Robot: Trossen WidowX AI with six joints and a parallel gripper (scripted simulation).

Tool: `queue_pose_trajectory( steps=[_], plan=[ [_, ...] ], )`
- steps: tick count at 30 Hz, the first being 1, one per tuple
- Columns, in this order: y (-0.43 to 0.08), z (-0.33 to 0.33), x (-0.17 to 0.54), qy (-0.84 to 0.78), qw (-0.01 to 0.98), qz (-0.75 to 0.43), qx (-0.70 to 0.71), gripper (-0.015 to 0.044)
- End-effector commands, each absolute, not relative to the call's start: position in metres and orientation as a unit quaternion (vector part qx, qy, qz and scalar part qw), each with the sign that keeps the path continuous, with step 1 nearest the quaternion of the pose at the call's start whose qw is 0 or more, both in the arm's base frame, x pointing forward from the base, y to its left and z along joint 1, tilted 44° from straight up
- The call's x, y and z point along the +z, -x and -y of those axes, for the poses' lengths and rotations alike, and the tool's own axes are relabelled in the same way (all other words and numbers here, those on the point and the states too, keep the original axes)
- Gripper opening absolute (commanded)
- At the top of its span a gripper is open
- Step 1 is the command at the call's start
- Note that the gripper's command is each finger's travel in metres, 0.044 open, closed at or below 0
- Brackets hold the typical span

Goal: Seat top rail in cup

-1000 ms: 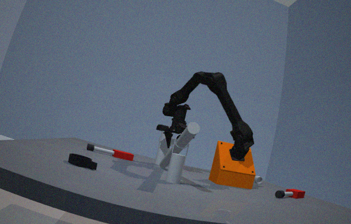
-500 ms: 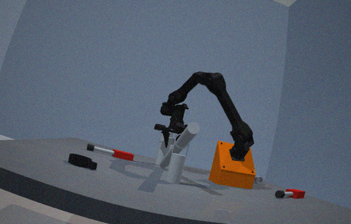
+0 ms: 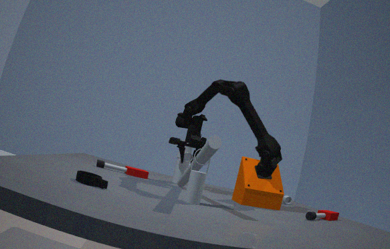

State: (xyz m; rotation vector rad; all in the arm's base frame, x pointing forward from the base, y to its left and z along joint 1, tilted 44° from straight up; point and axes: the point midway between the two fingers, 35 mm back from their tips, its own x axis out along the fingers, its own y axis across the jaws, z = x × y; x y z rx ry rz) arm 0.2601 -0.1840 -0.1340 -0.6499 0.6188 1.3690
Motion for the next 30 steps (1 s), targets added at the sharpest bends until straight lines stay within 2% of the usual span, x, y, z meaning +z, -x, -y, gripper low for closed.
queue_pose_trajectory(
  steps=[1, 30],
  plan=[
    [-0.263, 0.1844, -0.1338, 0.28, 0.688, -0.284, 0.606, 0.0],
    [-0.2679, 0.1851, -0.1333, 0.262, 0.695, -0.3, 0.599, 0.0]
  ],
)
